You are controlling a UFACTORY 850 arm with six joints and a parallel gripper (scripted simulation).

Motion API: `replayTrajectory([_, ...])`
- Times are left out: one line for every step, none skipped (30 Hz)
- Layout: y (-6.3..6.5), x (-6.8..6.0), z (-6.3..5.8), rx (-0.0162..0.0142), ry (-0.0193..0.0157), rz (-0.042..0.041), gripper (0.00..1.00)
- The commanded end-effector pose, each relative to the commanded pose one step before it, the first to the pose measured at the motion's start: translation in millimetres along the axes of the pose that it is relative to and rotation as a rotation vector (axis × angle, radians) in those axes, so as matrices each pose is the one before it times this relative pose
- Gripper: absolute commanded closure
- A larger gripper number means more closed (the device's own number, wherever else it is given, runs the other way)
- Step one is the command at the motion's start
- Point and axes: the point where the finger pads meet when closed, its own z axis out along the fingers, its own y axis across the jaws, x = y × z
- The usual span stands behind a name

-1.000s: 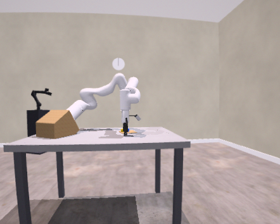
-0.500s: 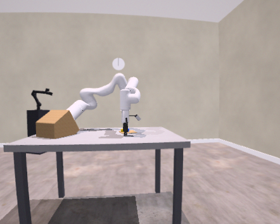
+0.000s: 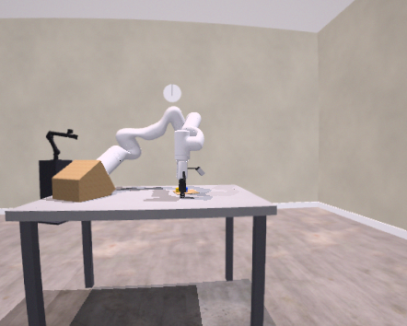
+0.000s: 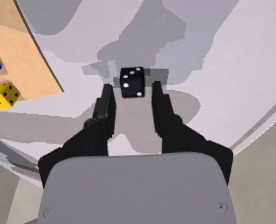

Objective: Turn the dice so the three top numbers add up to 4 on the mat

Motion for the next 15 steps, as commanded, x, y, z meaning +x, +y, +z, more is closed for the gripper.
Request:
replayTrajectory([0.35,0.49,0.75,-0.00096,0.00095,-0.00044,0.58])
replayTrajectory([0.00,0.00,0.00,0.00000,0.00000,0.00000,0.58])
replayTrajectory([0.00,0.00,0.84,0.00000,0.00000,0.00000,0.58])
replayTrajectory([0.00,0.00,1.02,0.00000,0.00000,0.00000,0.58])
replayTrajectory([0.00,0.00,1.20,0.00000,-0.00001,0.00000,0.58])
replayTrajectory([0.00,0.00,1.36,0.00000,0.00001,0.00000,0.58])
replayTrajectory([0.00,0.00,1.51,0.00000,0.00000,0.00000,0.58])
replayTrajectory([0.00,0.00,1.63,0.00000,0.00000,0.00000,0.58])
replayTrajectory([0.00,0.00,1.72,0.00000,0.00000,0.00000,0.58])
replayTrajectory([0.00,0.00,1.78,0.00000,0.00000,0.00000,0.58])
replayTrajectory([0.00,-0.01,1.81,-0.00001,-0.00001,0.00000,0.58])
replayTrajectory([0.00,0.01,1.81,0.00001,0.00001,0.00000,0.58])
replayTrajectory([0.00,0.00,1.78,0.00000,0.00000,0.00000,0.58])
replayTrajectory([0.00,0.00,1.72,0.00000,0.00000,0.00000,0.58])
replayTrajectory([0.00,0.00,1.63,0.00000,0.00000,0.00000,0.58])
